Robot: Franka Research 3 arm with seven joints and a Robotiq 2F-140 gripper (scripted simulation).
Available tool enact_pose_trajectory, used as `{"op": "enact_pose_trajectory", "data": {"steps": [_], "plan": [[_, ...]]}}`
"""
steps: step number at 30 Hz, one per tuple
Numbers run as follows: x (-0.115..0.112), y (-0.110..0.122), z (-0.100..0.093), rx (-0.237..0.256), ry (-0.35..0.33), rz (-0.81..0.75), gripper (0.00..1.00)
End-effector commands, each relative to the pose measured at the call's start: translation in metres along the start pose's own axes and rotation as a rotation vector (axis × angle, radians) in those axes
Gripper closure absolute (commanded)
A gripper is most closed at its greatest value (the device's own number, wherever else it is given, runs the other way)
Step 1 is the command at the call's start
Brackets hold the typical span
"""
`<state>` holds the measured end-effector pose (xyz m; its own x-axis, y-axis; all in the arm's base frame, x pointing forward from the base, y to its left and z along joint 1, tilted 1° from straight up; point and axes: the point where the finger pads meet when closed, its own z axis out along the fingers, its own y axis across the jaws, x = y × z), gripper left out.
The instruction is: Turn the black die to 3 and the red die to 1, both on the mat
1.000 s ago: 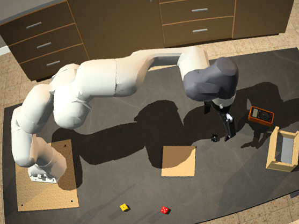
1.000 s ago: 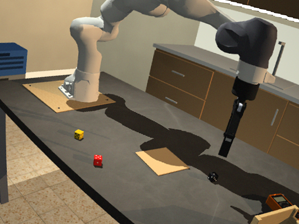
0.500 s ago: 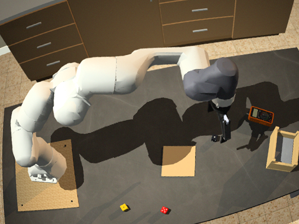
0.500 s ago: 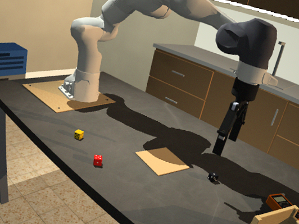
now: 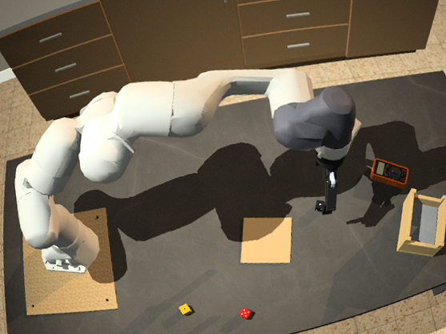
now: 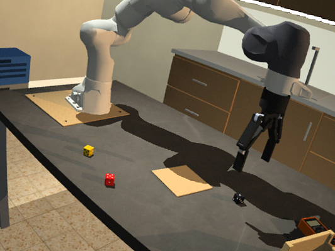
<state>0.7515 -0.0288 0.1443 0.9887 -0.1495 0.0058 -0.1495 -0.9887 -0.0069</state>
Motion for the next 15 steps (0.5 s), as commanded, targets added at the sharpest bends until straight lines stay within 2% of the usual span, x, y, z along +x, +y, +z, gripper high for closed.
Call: {"op": "enact_pose_trajectory", "data": {"steps": [1,11,15], "plan": [[-0.0009,-0.0020,0.0023,0.000,-0.003,0.174,0.00],[-0.0009,-0.0020,0.0034,0.000,-0.004,0.307,0.00],[-0.0010,-0.0020,0.0043,0.000,-0.004,0.409,0.00]]}}
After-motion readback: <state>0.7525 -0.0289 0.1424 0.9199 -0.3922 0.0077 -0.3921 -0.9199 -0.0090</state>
